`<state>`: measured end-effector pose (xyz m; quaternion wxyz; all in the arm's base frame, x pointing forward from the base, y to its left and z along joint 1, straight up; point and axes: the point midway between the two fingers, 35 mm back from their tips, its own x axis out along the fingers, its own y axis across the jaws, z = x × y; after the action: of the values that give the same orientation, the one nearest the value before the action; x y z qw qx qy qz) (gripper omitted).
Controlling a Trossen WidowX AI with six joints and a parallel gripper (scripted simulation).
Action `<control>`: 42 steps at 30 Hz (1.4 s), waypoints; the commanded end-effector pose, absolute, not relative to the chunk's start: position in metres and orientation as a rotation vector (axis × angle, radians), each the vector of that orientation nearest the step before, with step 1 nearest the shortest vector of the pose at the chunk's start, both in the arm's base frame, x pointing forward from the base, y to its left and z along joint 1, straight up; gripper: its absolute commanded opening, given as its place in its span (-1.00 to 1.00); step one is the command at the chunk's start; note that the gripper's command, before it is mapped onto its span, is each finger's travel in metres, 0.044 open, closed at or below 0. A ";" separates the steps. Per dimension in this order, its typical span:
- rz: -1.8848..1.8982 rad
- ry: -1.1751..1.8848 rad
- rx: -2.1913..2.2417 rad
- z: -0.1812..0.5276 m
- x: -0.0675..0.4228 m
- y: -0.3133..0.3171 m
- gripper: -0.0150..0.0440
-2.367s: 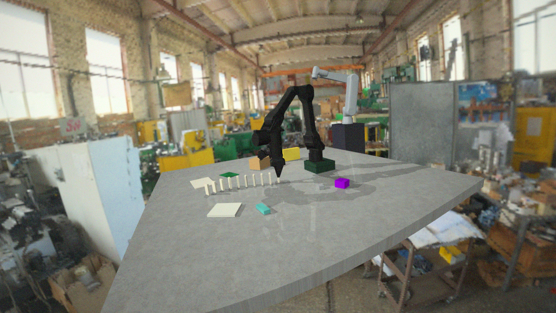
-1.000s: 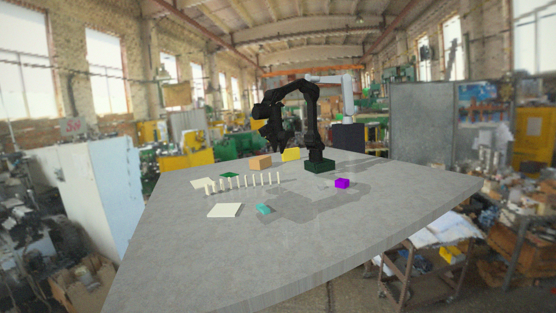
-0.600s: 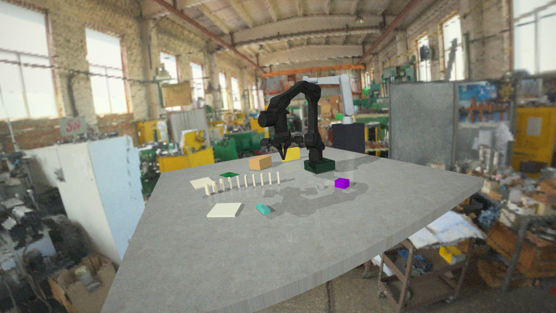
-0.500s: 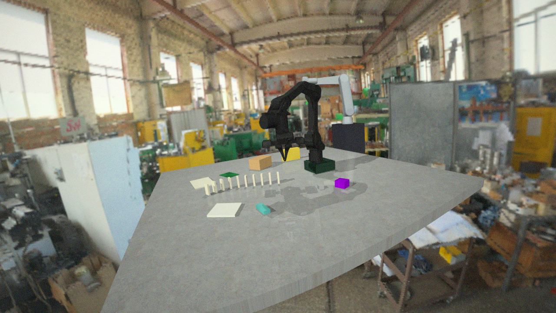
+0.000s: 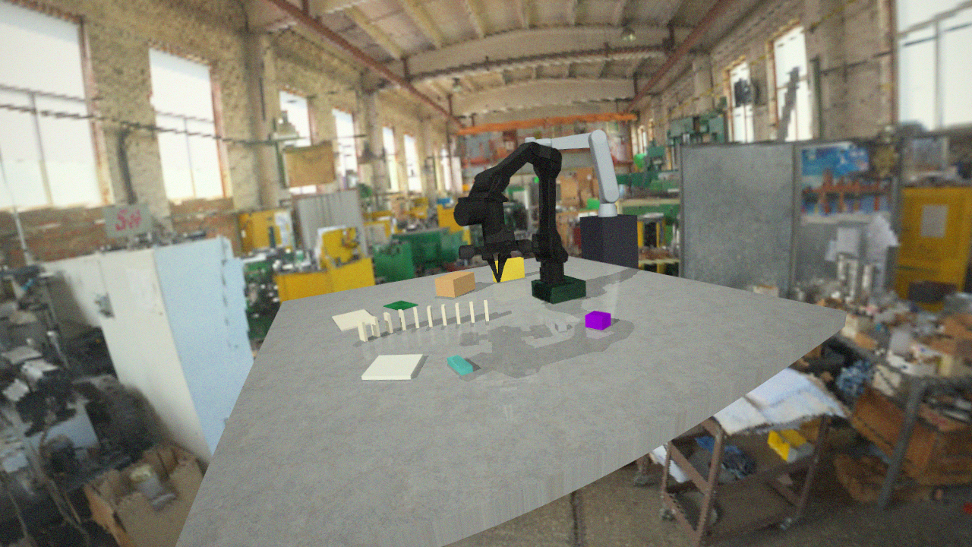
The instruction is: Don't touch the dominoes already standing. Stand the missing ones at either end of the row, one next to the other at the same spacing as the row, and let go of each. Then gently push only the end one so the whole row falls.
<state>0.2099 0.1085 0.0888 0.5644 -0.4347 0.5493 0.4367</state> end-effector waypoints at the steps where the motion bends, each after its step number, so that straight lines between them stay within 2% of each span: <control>1: 1.033 1.288 -1.026 0.089 0.210 0.109 -0.49; 29: 1.031 1.289 -1.026 0.087 0.210 0.109 -0.49; 37: 1.026 1.291 -1.027 0.014 0.212 0.110 -0.49; 42: 1.033 1.289 -1.026 0.008 0.213 0.110 -0.49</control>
<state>0.2099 0.1082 0.0096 0.5595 -0.4351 0.5548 0.4358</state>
